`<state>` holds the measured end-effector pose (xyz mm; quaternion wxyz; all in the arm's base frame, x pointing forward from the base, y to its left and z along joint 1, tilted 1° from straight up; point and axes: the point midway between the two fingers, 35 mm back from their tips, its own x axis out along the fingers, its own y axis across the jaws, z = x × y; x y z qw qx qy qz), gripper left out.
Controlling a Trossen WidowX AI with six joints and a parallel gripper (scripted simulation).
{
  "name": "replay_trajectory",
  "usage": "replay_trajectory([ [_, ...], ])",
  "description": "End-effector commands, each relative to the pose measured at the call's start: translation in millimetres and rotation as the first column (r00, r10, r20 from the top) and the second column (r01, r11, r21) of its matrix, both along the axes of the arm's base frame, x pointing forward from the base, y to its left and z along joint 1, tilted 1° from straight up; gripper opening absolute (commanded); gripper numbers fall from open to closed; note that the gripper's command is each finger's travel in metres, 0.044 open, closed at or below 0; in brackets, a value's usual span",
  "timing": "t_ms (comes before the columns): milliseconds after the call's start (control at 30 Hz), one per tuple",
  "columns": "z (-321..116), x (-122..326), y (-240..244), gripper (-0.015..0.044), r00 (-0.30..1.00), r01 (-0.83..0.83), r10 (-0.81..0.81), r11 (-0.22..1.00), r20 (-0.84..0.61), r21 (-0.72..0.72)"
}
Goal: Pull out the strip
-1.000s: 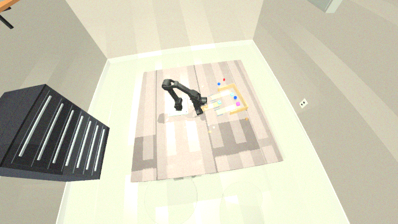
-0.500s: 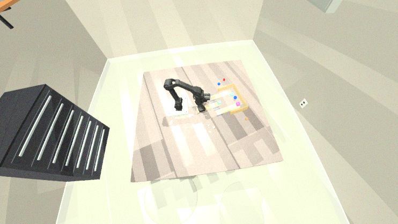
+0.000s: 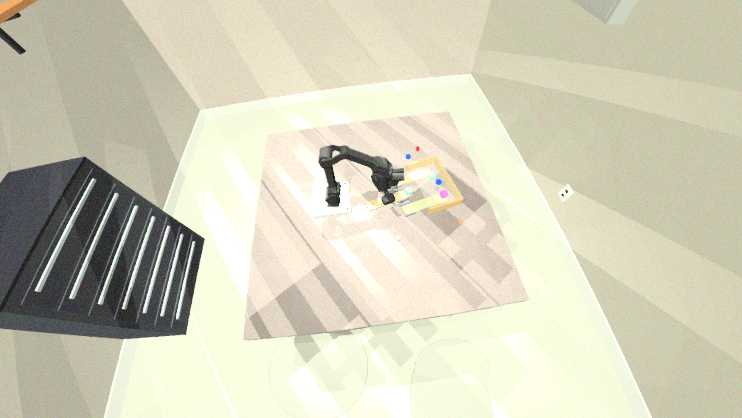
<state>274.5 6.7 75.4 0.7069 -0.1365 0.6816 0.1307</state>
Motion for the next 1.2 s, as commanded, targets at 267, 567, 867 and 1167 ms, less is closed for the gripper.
replay_trajectory([
  [267,7,46,17,0.044,1.0,0.005,-0.005,1.0,0.003,-0.001],
  [567,14,82,30,0.044,1.0,0.005,-0.005,1.0,0.006,0.0],
  [867,20,119,45,0.044,1.0,0.005,-0.005,1.0,0.009,0.002],
  [1167,22,141,53,0.0387,1.0,0.005,-0.005,1.0,0.011,0.002],
])
